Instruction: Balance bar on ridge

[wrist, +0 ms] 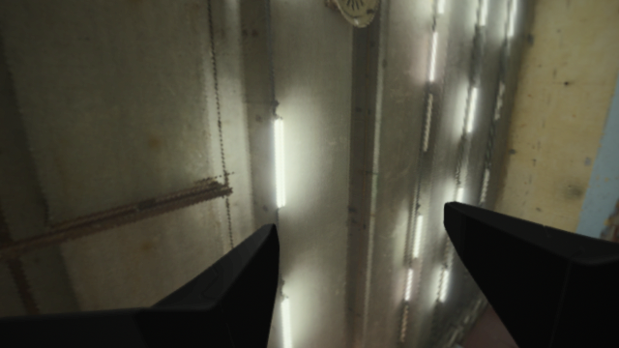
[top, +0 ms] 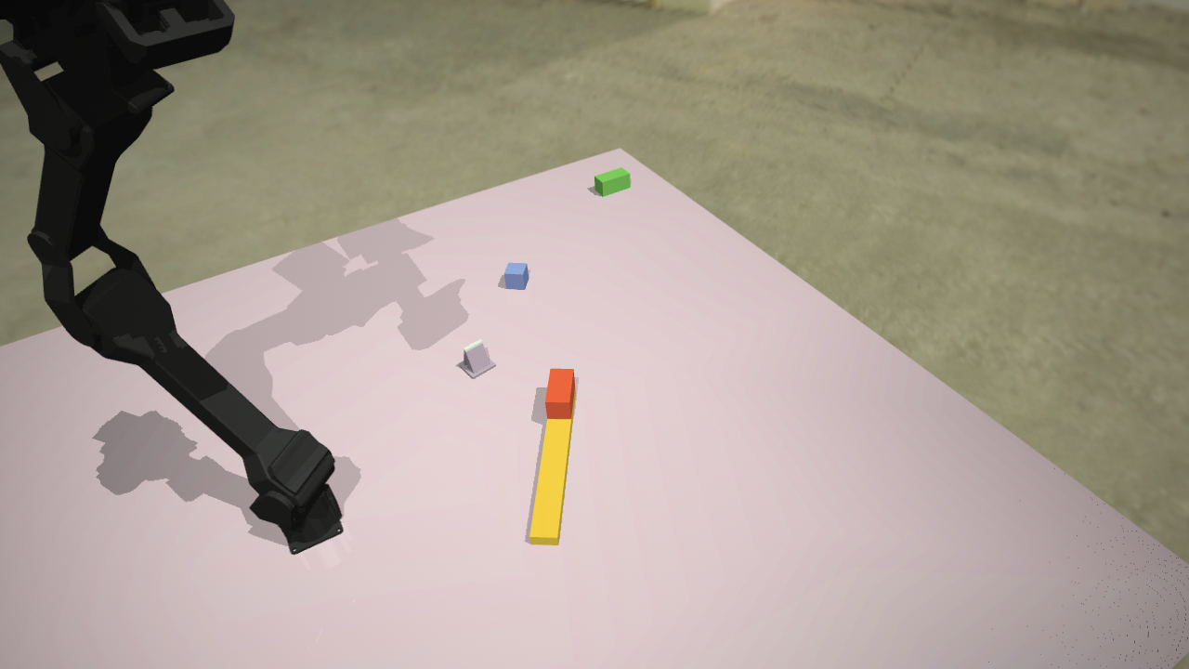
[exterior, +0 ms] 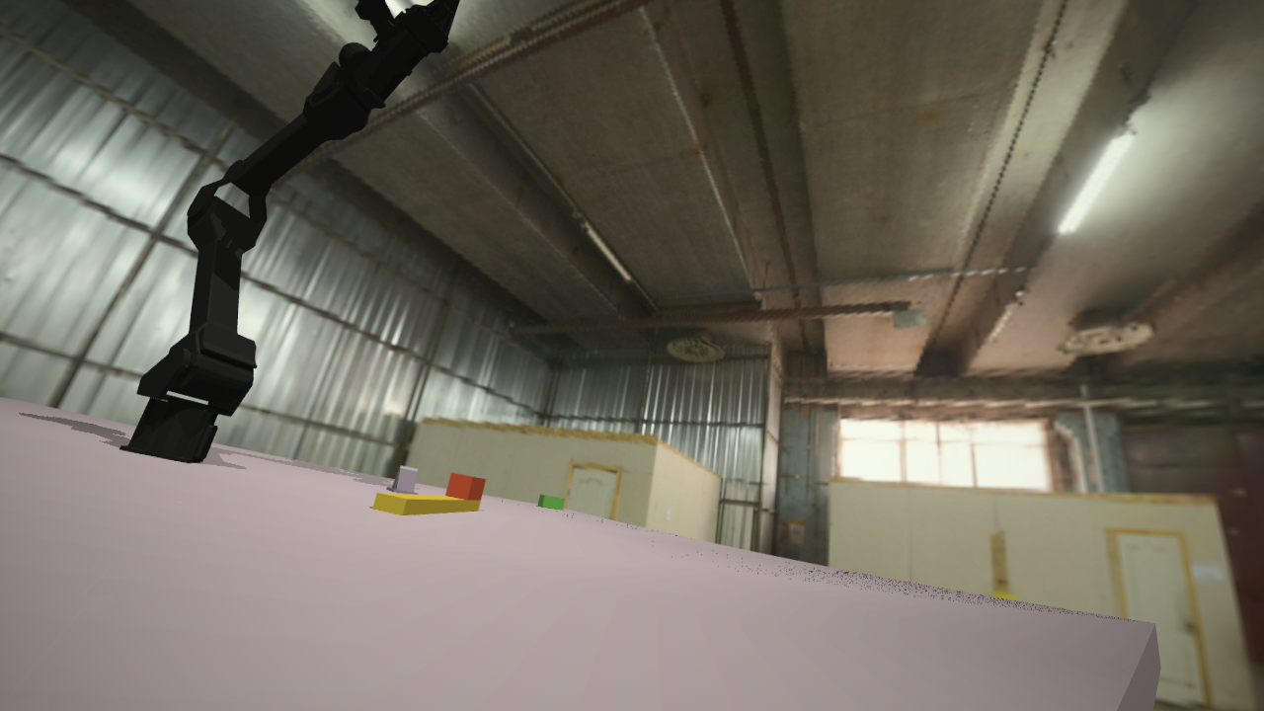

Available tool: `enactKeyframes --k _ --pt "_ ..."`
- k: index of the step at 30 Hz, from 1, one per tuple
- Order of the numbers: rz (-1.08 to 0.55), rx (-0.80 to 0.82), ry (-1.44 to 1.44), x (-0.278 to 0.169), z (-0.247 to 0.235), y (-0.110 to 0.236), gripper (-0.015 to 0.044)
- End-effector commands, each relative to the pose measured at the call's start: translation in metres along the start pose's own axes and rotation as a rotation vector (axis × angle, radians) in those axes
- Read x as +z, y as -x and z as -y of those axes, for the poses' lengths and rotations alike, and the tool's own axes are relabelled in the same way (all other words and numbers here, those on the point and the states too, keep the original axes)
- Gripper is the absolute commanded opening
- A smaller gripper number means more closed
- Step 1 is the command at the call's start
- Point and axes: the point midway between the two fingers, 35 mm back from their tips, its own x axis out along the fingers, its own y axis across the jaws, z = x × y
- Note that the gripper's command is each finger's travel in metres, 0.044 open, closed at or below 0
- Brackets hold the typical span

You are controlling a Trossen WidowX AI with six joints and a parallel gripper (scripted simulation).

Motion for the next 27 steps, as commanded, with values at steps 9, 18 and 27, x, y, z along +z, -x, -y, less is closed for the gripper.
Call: enactKeyframes --k 9,18,27 --pt "-0.241 -0.28 -0.034 -0.079 0.105 -0.012 0.0315" --pt "-0.406 -0.541 -0.092 -0.142 0.186 0.006 0.0315" --pt "-0.594 -0.955 -0.163 -0.218 0.283 0.071 0.0315"
